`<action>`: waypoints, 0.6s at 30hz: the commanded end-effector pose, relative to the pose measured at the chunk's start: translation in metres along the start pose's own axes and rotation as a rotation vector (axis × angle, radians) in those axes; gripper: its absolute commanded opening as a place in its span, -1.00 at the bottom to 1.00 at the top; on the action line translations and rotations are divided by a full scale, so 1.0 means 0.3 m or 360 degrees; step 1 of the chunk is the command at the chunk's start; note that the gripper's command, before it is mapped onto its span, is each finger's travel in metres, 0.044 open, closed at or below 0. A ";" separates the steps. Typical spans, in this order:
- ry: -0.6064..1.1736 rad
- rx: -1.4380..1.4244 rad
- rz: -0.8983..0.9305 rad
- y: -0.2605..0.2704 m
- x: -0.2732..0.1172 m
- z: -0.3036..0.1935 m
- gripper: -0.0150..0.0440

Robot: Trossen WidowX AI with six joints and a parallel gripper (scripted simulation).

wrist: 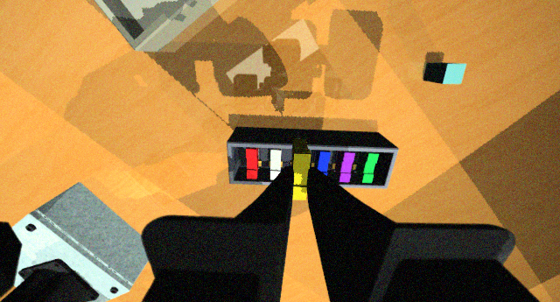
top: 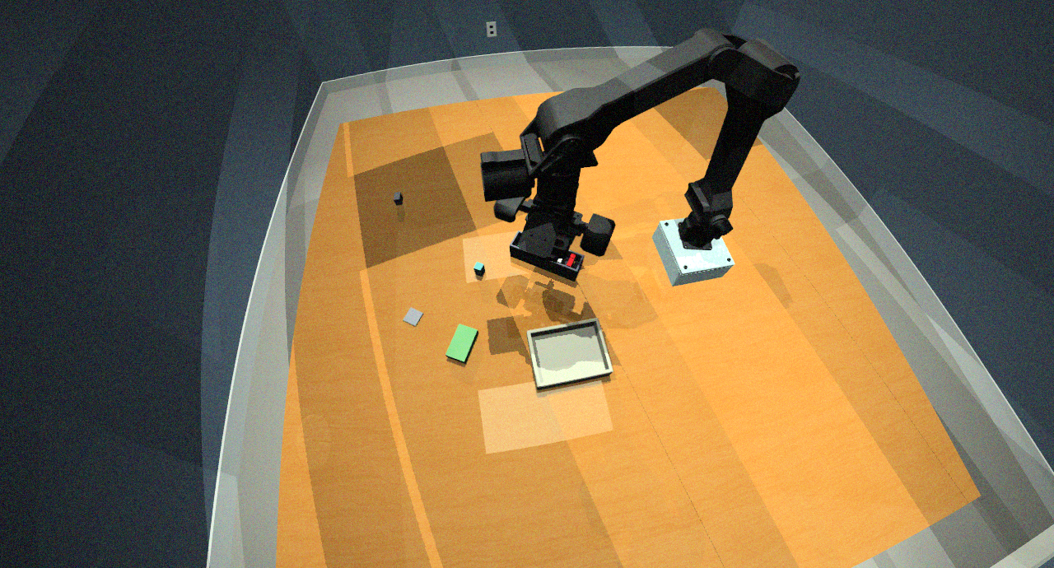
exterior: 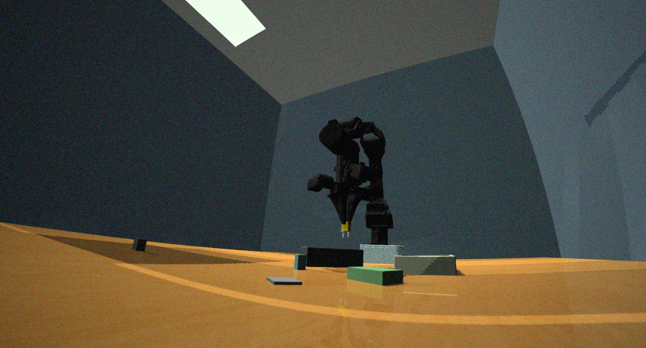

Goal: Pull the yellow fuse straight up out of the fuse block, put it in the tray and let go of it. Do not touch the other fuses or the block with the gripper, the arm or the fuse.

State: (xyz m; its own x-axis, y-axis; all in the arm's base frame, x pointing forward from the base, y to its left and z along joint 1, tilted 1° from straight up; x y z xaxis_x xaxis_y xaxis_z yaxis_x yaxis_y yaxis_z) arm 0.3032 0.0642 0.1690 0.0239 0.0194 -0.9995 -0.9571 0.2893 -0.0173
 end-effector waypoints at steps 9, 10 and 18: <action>-0.0007 0.0004 0.0010 0.073 -0.002 0.210 -0.49; -0.0008 0.0004 0.0010 0.082 -0.002 0.227 -0.49; -0.0013 0.0004 0.0014 0.164 -0.004 0.365 -0.49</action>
State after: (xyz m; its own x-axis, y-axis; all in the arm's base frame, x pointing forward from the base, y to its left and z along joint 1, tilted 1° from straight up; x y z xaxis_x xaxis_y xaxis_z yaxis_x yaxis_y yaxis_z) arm 0.2923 0.1683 0.1724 0.0225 0.0291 -0.9993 -0.9579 0.2868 -0.0133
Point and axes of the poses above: the point midway between the two fingers, 35 mm back from their tips, its own x axis out along the fingers, its own y axis across the jaws, z = x × y, the point moved 9 cm from there along -x, back along the fingers, and after that the axes turned 6 degrees about -x, right-handed, at the moved point
